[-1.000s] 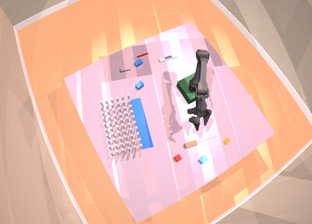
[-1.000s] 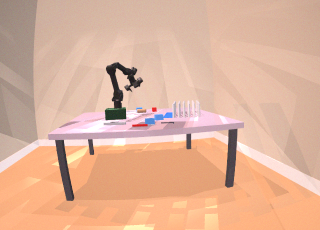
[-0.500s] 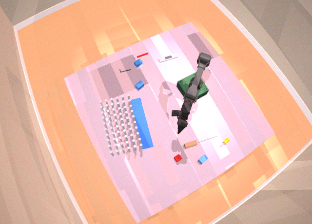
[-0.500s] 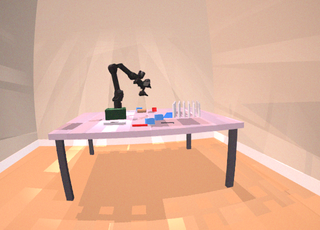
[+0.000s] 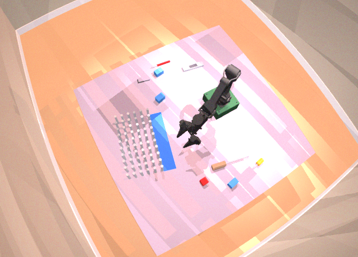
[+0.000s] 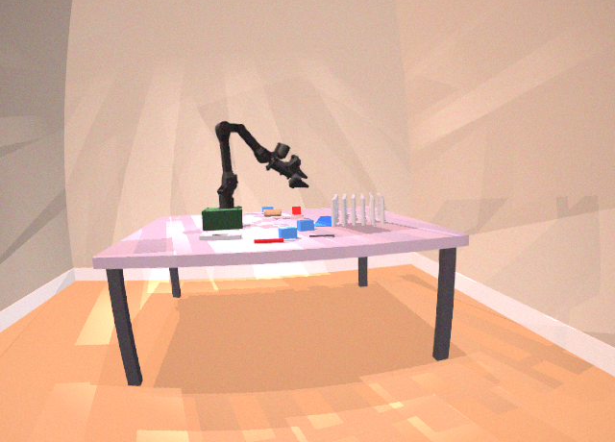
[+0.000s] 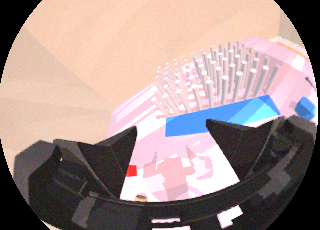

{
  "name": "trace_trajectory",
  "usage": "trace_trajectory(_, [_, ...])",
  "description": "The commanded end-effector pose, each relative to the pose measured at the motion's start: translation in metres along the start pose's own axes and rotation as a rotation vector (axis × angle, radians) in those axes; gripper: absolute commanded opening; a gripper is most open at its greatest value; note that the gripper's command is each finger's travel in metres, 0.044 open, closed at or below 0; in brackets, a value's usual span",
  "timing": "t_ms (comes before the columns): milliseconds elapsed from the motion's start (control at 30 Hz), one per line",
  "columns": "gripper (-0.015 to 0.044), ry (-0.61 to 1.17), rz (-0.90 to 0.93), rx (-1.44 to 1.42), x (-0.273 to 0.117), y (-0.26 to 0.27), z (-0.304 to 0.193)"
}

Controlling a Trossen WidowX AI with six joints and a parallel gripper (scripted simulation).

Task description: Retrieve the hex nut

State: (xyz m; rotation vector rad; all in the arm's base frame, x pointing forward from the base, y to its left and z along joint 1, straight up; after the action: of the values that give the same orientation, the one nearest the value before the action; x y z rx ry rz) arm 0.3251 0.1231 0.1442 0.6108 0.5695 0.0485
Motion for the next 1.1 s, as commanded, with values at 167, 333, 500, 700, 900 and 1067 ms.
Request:
trace_trajectory(167, [0.044,-0.196,-0.326,-0.59,0.014,-0.092,0.042])
trace_trajectory(333, [0.044,-0.198,-0.332,-0.598,0.014,-0.093,0.043])
trace_trajectory(500, [0.044,-0.198,-0.332,-0.598,0.014,-0.093,0.043])
trace_trajectory(700, [0.044,-0.198,-0.332,-0.598,0.014,-0.093,0.043])
trace_trajectory(900, [0.044,-0.198,-0.332,-0.598,0.014,-0.093,0.043])
trace_trajectory(1067, [0.044,-0.198,-0.332,-0.598,0.014,-0.093,0.043])
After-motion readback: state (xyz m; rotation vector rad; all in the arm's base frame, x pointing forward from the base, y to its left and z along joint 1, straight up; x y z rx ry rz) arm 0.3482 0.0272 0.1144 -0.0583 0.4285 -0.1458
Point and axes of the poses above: the point midway between the two fingers, 35 mm back from their tips, its own x axis out along the fingers, its own y axis across the jaws, z = x × y, the point moved 5 cm from there along -x, back along the fingers, and after that the axes turned 8 degrees about x, right-handed, at the moved point
